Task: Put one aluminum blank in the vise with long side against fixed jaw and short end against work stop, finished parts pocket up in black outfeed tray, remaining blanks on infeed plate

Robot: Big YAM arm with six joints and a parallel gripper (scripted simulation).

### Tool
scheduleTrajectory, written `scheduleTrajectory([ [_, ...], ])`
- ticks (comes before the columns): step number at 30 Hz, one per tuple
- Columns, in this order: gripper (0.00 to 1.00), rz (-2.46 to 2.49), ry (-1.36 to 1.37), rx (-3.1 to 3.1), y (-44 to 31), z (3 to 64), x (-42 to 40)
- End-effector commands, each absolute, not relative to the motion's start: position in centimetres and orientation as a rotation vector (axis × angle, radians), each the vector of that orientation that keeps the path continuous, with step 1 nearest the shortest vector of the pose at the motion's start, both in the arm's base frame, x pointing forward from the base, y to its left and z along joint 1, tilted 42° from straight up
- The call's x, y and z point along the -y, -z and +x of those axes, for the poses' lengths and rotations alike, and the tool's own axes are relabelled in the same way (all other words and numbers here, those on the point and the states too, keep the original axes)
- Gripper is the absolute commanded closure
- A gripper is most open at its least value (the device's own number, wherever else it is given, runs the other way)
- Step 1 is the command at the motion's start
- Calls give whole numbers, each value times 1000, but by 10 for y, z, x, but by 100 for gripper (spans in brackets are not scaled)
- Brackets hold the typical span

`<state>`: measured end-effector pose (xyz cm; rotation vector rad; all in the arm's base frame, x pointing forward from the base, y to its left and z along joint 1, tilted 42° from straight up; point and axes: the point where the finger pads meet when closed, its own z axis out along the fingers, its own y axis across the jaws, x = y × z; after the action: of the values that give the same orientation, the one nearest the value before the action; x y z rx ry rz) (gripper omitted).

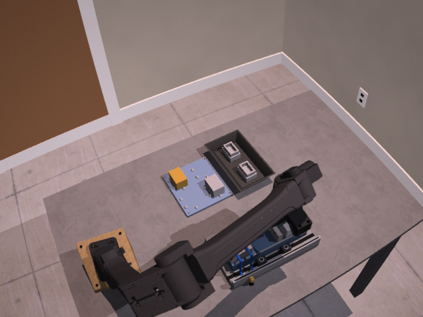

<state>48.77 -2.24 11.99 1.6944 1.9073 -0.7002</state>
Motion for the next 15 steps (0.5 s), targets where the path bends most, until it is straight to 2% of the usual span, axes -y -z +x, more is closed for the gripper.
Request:
scheduleTrajectory([
  [1, 100, 1688, 698, -1909, -117, 490, 28],
  [15, 100, 1676, 685, -1914, -119, 492, 22],
])
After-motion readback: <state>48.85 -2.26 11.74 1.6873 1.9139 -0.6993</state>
